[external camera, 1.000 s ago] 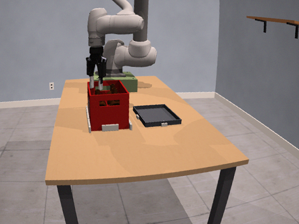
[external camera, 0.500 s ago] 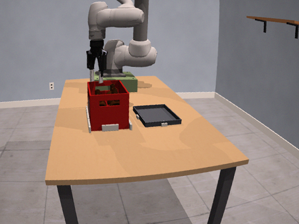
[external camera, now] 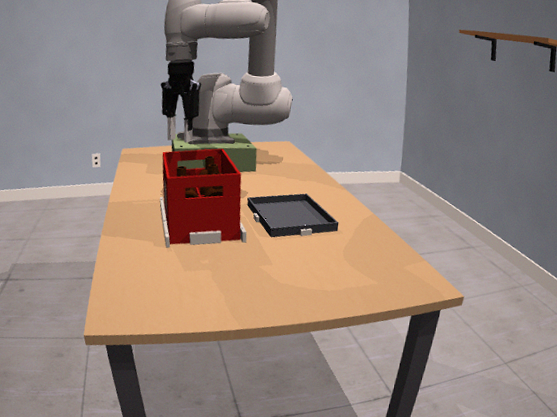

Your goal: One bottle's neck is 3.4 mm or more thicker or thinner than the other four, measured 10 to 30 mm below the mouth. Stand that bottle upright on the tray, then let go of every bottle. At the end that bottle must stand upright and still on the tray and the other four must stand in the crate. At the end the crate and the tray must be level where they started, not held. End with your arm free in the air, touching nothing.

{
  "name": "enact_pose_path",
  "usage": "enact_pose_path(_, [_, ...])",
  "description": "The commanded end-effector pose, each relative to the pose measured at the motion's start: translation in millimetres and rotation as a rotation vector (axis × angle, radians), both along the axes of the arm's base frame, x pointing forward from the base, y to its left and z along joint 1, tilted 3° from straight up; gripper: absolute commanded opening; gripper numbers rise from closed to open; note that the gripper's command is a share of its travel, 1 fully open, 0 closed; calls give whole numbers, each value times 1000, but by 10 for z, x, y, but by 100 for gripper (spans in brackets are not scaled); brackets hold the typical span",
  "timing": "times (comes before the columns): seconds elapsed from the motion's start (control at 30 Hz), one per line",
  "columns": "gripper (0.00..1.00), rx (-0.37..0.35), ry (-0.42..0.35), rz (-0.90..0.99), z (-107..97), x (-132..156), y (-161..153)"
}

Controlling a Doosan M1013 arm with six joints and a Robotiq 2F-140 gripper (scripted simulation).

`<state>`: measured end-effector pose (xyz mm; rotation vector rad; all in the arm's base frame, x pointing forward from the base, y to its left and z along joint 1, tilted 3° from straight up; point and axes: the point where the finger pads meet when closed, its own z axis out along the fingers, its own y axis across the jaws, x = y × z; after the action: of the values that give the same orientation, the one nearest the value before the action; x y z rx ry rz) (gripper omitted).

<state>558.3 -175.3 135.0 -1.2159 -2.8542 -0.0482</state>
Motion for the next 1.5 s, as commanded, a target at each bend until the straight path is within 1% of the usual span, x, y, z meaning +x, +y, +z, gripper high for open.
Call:
enact_pose_path(0.0, [38,-4,0,1,77,-6,-40])
enact_pose_path(0.7, [38,-4,0,1,87,-5,-40])
enact_pose_path(0.73, [0,-4,0,1,87,-5,-40])
enact_pose_path(1.47, [0,-4,0,1,87,-5,-40])
